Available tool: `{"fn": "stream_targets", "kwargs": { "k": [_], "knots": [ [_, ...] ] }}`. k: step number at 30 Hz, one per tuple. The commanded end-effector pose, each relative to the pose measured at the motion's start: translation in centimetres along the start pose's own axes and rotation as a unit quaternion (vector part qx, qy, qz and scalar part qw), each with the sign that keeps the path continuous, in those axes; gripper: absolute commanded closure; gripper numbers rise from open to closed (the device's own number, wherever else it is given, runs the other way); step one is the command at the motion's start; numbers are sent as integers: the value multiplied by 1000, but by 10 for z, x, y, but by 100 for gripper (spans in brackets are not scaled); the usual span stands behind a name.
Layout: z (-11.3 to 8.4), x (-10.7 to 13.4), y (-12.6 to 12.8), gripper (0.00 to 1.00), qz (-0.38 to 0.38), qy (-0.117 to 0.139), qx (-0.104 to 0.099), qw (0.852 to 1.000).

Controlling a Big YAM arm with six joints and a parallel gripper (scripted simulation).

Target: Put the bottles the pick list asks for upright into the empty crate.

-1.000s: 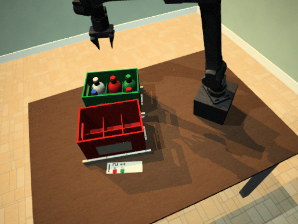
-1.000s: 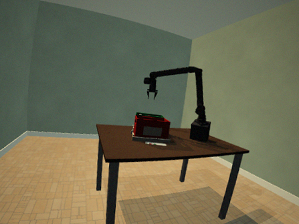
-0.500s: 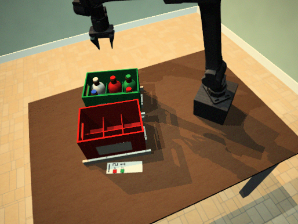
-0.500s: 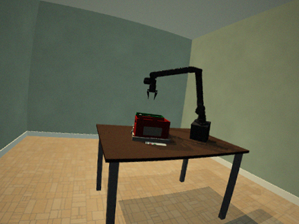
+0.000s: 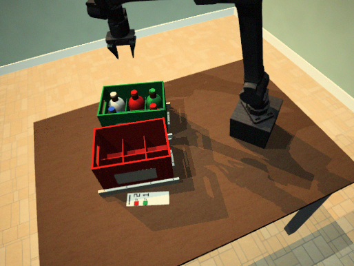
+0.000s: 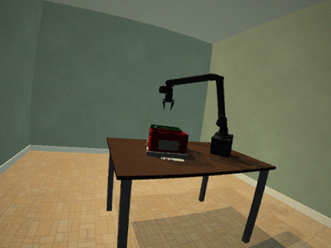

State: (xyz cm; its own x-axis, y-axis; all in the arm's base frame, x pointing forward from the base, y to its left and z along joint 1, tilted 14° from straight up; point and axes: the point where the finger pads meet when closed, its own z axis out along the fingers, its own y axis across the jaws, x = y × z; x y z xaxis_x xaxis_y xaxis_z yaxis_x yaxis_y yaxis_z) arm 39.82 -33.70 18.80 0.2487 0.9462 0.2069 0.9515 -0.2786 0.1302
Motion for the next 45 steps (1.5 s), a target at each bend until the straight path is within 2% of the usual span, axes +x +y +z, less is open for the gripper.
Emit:
{"fn": "stream_targets", "kwargs": {
  "k": [1,14,15,23,29,31,32,34,37,39,40,41,42,45],
  "knots": [
    [-16,3,22,39,-16,-8,-16,1000],
    [-18,4,23,39,-16,-10,-20,1000],
    [12,5,9,39,-31,1,0,1000],
    [51,12,8,39,-150,-1,-1,989],
    [81,17,7,39,-225,0,-1,974],
    [81,17,7,39,-225,0,-1,974],
    [74,21,9,39,-256,-6,-7,967],
    [95,20,7,39,-278,0,0,961],
    [109,23,7,39,-314,-1,-2,949],
    [109,23,7,39,-338,-3,-3,941],
    [93,19,24,39,-349,-11,-11,937],
    [90,19,26,39,-360,-10,-10,933],
    [78,22,24,39,-370,-14,-12,929],
    [77,20,21,39,-399,-13,-10,917]
  ]
}}
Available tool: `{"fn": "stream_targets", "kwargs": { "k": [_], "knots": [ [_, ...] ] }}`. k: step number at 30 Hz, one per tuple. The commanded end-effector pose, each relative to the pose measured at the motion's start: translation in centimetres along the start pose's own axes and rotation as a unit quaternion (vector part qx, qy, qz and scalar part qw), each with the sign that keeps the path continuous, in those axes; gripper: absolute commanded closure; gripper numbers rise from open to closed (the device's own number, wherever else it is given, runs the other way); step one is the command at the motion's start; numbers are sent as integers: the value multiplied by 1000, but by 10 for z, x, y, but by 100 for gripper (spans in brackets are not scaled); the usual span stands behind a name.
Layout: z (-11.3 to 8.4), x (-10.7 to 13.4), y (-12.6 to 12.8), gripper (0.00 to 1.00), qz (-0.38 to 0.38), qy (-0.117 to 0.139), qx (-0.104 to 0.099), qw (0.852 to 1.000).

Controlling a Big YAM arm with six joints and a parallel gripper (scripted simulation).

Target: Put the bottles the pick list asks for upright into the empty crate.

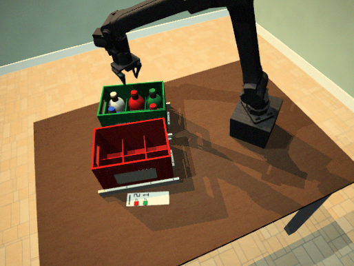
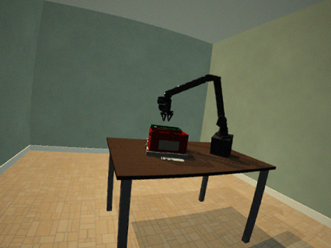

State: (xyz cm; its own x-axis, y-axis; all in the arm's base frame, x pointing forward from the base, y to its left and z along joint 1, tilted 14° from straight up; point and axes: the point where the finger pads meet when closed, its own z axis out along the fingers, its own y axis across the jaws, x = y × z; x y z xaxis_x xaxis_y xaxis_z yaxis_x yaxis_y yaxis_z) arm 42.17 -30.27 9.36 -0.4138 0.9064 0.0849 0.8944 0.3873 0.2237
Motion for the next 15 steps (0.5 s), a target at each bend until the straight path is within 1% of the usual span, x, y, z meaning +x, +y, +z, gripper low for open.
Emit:
{"fn": "stream_targets", "kwargs": {
  "k": [1,3,4,9,15],
  "knots": [
    [-20,-8,13,39,-78,-17,-8,997],
    [-20,-8,13,39,-78,-17,-8,997],
    [-20,-8,13,39,-106,-18,-7,994],
    [-20,-8,13,39,-163,-16,-5,987],
    [-19,-7,13,39,-230,-15,-3,973]
  ]
}}
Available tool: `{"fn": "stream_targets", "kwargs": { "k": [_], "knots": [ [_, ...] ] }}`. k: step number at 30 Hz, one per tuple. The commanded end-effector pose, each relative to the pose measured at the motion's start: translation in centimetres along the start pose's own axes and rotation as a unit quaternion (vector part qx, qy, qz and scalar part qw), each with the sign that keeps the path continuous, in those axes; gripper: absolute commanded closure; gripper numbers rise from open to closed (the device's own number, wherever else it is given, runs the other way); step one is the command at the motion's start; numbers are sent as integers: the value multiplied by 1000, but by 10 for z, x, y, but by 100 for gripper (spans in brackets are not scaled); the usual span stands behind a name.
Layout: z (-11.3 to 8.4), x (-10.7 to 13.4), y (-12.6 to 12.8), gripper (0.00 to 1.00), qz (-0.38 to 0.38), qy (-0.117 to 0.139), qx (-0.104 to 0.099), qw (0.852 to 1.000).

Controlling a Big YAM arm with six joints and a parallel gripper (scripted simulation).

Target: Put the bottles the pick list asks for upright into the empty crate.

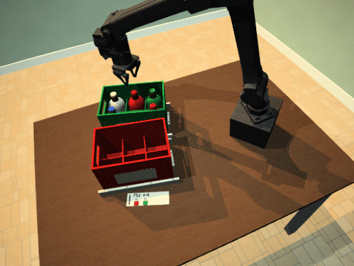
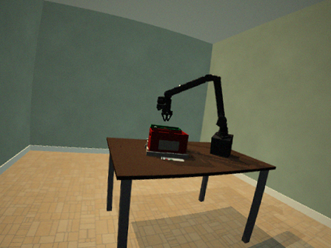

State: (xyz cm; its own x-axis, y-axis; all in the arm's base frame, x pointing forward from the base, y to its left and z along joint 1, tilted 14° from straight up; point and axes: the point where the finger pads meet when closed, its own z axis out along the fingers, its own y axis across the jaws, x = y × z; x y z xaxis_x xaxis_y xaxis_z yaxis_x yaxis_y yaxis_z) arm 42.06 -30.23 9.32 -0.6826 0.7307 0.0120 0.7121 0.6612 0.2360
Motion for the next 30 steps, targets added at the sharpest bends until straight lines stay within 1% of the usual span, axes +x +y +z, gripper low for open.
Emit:
{"fn": "stream_targets", "kwargs": {
  "k": [1,3,5,6,13,20,22,23,30],
  "knots": [
    [-20,-12,10,39,-78,-17,-1,997],
    [-20,-12,10,39,-101,-15,0,995],
    [-20,-12,10,39,-101,-15,0,995],
    [-20,-12,10,39,-129,-15,0,992],
    [-20,-12,10,39,-206,-10,3,978],
    [-20,-12,10,39,-281,-4,4,960],
    [-20,-12,10,39,-281,-4,4,960],
    [-16,-8,9,39,-308,-1,4,951],
    [-15,-8,9,39,-382,1,5,924]
  ]
}}
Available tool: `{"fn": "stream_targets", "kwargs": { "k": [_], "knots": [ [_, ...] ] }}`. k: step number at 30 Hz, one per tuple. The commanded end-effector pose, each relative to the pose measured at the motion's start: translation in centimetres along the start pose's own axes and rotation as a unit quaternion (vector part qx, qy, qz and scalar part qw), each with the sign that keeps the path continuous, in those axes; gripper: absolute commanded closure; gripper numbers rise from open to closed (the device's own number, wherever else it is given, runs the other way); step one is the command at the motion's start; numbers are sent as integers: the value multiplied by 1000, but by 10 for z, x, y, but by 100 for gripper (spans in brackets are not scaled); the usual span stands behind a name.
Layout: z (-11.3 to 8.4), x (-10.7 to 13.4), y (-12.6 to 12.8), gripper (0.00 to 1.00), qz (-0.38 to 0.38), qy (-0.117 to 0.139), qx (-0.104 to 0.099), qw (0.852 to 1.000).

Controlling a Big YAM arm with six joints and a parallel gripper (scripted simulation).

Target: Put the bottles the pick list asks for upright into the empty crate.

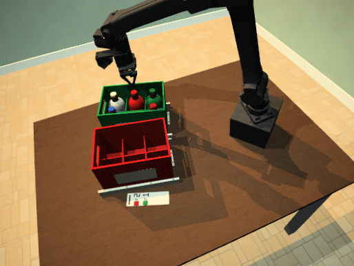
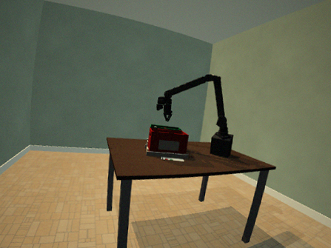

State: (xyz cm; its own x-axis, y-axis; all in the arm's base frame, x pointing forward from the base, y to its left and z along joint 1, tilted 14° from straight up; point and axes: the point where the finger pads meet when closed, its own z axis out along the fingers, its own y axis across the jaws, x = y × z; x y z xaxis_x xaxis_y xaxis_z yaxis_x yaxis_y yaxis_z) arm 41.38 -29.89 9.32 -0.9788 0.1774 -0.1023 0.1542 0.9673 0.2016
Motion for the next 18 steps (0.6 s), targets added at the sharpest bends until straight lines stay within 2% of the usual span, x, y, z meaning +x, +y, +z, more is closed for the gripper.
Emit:
{"fn": "stream_targets", "kwargs": {
  "k": [1,4,7,9,12,18],
  "knots": [
    [-16,-18,0,39,-78,-13,9,997],
    [-19,-24,-1,39,-112,-13,11,994],
    [-8,-22,-2,39,-145,-12,9,989],
    [-8,-22,-2,39,-145,-12,9,989],
    [-17,-27,-1,39,-191,-15,12,981],
    [-13,-30,-3,39,-252,-18,15,967]
  ]
}}
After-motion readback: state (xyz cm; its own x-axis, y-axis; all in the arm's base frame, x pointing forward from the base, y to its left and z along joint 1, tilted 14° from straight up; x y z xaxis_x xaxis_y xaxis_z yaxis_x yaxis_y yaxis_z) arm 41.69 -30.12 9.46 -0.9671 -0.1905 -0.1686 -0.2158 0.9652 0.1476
